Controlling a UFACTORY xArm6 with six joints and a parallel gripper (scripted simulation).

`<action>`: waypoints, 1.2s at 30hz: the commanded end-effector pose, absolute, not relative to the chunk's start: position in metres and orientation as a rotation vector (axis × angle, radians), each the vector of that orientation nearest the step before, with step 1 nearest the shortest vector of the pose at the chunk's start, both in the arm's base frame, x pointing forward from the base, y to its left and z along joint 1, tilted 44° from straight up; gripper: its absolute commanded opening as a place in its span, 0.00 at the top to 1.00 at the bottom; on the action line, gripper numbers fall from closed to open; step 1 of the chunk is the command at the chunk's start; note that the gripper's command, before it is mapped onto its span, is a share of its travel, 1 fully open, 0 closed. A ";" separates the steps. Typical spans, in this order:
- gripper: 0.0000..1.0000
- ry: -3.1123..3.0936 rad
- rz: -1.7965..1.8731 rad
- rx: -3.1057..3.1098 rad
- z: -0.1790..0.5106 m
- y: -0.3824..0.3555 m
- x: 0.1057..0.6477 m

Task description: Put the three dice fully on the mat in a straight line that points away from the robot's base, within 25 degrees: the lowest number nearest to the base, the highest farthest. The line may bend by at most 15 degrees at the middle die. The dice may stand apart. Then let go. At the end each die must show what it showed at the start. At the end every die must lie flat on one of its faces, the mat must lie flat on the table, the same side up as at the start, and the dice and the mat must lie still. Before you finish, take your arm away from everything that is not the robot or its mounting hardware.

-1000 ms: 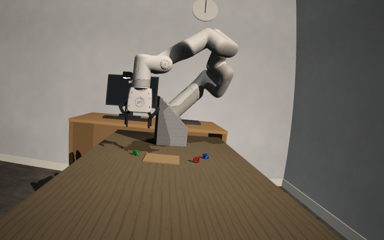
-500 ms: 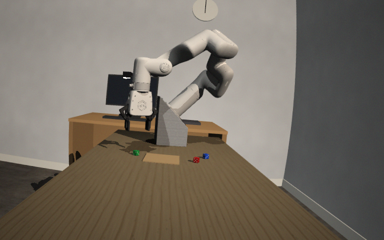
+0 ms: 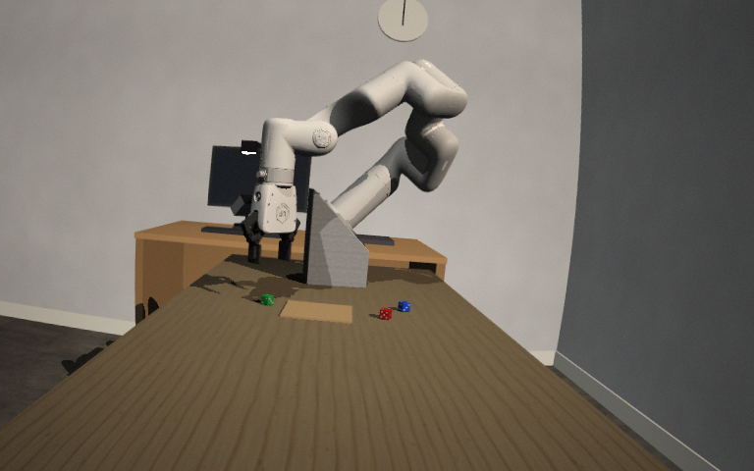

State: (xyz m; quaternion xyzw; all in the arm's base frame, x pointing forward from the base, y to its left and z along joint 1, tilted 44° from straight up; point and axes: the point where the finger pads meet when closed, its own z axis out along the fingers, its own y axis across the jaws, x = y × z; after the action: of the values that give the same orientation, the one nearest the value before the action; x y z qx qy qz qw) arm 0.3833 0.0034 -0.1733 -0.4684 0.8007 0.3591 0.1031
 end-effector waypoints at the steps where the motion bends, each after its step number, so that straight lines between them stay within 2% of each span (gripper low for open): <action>1: 0.00 2.285 1.028 -1.454 -0.174 0.004 0.384; 3: 0.00 2.282 1.027 -1.456 -0.174 0.004 0.384; 4: 0.64 2.282 1.027 -1.456 -0.174 0.004 0.384; 36: 0.64 2.282 1.027 -1.456 -0.174 0.004 0.384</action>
State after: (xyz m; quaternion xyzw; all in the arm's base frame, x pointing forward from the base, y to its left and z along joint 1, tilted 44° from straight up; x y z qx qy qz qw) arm 0.3828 0.0050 -0.1751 -0.4990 0.7818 0.3537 0.1215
